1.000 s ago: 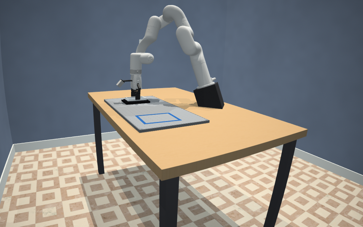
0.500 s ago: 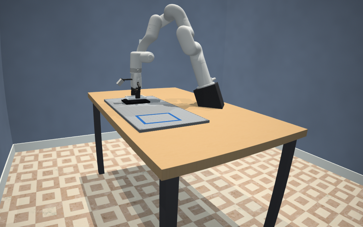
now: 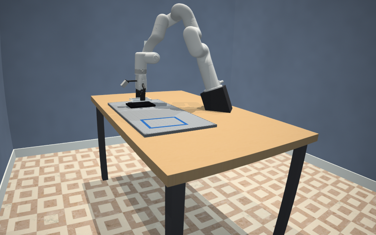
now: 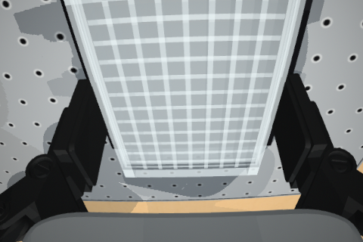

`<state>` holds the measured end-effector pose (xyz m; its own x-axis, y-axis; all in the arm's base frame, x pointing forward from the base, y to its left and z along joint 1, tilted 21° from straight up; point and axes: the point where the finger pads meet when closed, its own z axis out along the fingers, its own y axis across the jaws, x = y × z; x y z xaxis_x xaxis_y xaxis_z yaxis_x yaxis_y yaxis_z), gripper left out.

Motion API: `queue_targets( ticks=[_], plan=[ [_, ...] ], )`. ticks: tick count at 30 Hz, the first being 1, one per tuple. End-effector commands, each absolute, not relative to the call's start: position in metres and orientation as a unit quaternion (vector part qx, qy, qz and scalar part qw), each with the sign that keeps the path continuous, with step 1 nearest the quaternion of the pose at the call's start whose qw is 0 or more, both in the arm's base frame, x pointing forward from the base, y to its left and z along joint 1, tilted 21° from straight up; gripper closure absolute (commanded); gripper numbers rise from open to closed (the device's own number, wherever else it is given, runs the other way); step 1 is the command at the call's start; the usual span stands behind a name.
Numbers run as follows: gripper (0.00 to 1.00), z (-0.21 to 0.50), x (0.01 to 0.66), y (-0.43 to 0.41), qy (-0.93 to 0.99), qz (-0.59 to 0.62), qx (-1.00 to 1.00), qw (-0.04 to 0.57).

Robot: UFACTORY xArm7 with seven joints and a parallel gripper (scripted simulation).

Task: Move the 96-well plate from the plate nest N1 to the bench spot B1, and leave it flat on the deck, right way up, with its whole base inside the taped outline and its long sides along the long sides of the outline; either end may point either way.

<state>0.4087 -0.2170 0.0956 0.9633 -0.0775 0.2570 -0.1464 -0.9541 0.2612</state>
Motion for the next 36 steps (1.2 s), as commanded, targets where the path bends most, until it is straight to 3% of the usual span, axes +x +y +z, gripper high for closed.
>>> queue_targets(
  ticks=[1, 36],
  plan=[
    [1.0, 0.097, 0.409, -0.217, -0.057, 0.124, 0.981, 0.141],
    [1.0, 0.142, 0.399, -0.203, -0.057, 0.124, 0.981, 0.141]
  ],
)
